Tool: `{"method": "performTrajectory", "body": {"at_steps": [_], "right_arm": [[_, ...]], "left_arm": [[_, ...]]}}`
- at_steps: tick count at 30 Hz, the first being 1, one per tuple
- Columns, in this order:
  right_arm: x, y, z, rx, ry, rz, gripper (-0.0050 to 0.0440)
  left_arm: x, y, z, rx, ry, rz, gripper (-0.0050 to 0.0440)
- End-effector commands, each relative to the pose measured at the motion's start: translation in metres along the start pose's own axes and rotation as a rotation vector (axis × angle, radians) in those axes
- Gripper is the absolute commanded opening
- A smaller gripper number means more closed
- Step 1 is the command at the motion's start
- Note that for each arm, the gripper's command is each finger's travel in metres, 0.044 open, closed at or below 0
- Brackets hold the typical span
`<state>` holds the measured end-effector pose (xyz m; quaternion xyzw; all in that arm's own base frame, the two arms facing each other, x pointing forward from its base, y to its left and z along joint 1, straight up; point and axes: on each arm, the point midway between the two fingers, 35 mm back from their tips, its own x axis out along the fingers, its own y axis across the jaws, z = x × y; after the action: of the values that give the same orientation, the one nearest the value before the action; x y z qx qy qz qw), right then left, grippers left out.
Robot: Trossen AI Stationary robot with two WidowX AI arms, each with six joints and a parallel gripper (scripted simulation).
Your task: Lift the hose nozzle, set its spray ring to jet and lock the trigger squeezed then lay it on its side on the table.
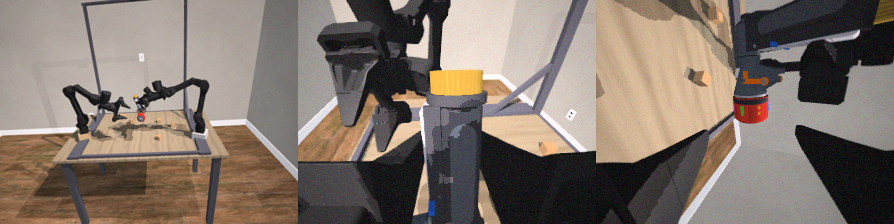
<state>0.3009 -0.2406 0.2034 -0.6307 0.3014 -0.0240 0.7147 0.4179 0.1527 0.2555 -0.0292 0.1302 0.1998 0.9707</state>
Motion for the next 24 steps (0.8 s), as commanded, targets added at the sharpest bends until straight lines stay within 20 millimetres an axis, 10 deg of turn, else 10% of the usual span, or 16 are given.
{"method": "performTrajectory", "body": {"at_steps": [1,12,13,24], "right_arm": [[-0.0025,-0.0077,0.0009,-0.009,-0.004,-0.019,0.0408],[-0.0017,-0.0088,0.0009,-0.009,-0.004,-0.020,0.0408],[-0.0016,-0.0088,0.0009,-0.009,-0.004,-0.020,0.0173],[-0.0014,-0.0089,0.0010,-0.009,-0.004,-0.021,0.0173]], "left_arm": [[-0.0058,-0.0002,0.0187,0.004,-0.049,-0.002,0.0170],[-0.0058,-0.0002,0.0188,0.004,-0.050,-0.002,0.0170],[-0.0058,-0.0002,0.0188,0.004,-0.050,-0.002,0.0170],[-0.0059,-0.0002,0.0189,0.004,-0.050,-0.002,0.0170]]}}
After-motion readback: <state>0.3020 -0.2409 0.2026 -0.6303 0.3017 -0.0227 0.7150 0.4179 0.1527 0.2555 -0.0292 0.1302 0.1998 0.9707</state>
